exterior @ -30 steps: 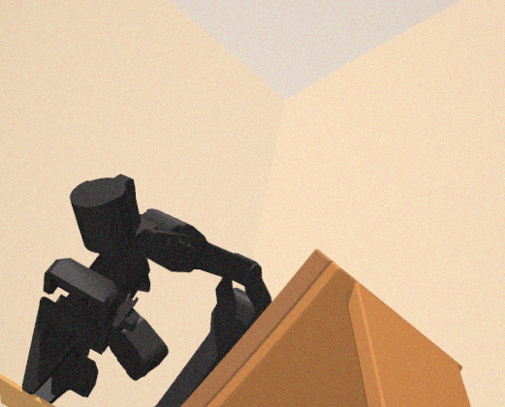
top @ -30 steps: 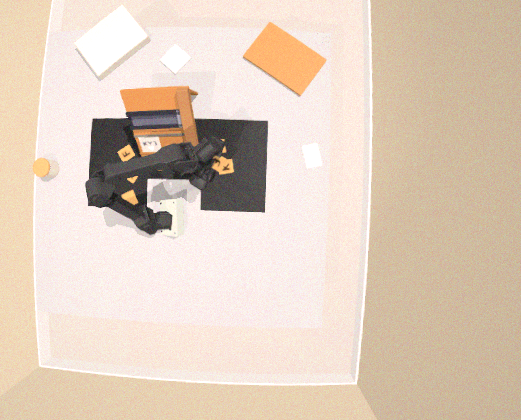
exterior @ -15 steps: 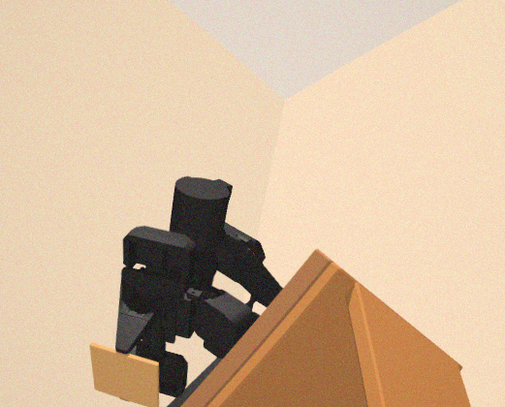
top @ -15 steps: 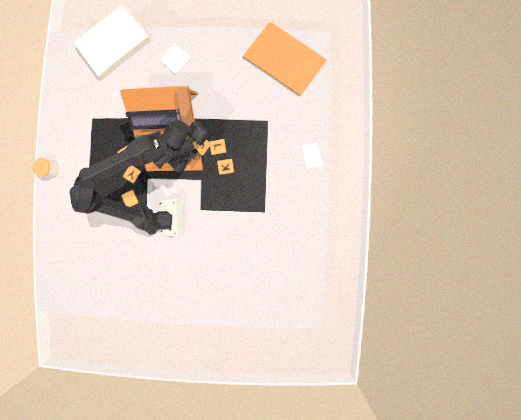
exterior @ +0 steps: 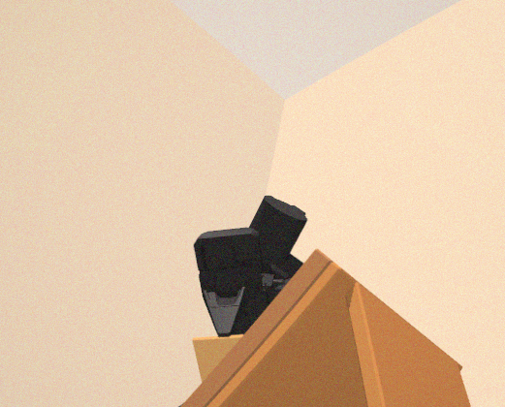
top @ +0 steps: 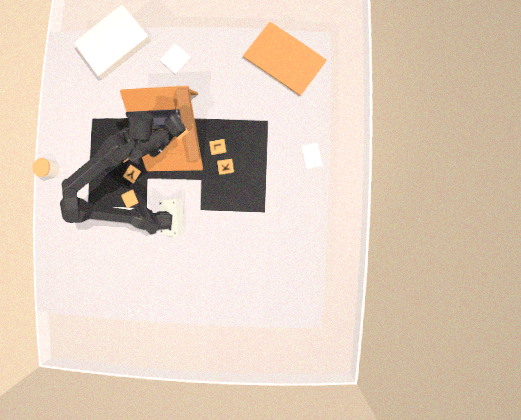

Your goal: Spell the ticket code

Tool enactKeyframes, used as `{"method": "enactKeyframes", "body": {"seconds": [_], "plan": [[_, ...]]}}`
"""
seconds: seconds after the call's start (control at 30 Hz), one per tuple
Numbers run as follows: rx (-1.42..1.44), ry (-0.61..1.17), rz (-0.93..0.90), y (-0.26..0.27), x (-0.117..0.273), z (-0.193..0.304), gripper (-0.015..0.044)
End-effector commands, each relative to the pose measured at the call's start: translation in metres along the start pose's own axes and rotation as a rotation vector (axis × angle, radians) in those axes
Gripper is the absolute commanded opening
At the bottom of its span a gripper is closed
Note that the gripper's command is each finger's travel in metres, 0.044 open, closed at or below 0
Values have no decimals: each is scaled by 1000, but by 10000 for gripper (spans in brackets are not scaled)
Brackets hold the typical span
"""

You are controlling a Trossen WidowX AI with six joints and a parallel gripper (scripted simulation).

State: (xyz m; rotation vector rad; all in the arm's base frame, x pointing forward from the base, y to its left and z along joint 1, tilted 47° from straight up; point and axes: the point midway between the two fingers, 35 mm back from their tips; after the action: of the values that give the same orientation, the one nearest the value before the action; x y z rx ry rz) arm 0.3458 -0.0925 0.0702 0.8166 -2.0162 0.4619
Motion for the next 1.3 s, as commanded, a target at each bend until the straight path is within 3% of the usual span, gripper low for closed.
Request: {"method": "enactKeyframes", "body": {"seconds": [0.0,0.63,1.27], "plan": [[-65,-35,13,10,8,-19,0],[-276,-216,39,52,50,-99,0],[-617,-423,-182,137,104,-173,0]]}}
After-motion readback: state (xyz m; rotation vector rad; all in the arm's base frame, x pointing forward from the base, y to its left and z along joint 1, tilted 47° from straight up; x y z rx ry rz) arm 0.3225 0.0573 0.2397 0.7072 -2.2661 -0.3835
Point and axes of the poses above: the point midway between the two fingers, 35 mm back from their tips, its own x axis back along the fingers, its own y axis across the jaws, z = x × y, and after that the axes turned 12 degrees about x, right-handed
